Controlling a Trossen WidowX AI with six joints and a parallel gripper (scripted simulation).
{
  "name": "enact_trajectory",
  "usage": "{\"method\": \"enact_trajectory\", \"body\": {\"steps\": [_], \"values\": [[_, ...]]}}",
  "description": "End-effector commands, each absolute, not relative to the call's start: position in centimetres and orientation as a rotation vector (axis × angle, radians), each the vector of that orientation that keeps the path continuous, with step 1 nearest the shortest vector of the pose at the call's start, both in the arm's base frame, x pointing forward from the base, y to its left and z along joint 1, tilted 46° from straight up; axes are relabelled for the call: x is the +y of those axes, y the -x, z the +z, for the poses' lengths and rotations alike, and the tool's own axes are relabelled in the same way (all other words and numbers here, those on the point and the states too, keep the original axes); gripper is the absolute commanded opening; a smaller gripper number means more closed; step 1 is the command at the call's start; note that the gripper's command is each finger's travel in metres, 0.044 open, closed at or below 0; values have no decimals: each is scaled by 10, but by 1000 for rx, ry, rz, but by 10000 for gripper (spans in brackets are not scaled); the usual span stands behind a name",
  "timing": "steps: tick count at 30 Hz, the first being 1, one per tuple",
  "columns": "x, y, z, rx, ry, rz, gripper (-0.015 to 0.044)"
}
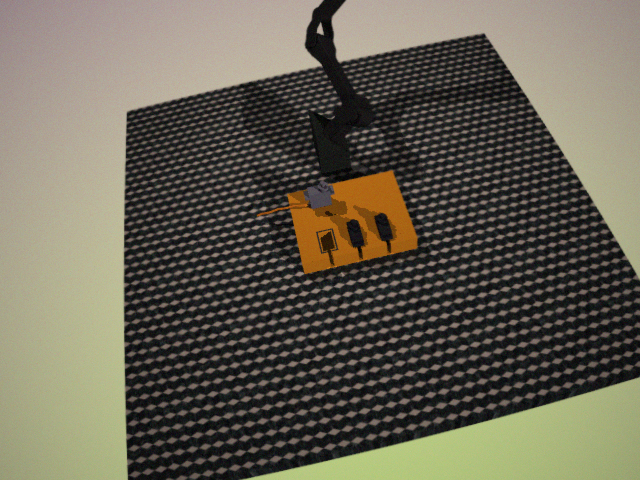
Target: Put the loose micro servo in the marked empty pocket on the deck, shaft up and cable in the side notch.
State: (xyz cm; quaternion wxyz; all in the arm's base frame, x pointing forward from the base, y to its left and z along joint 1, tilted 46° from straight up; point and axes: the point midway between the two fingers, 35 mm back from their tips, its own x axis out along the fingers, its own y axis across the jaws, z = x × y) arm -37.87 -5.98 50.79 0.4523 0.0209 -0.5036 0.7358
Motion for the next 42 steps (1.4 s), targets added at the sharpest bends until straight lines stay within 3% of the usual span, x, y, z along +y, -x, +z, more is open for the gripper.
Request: {"method": "enact_trajectory", "body": {"steps": [1,42], "values": [[-58,377,509,-1239,-54,1816,426],[18,257,591,-941,-311,1642,440]]}}
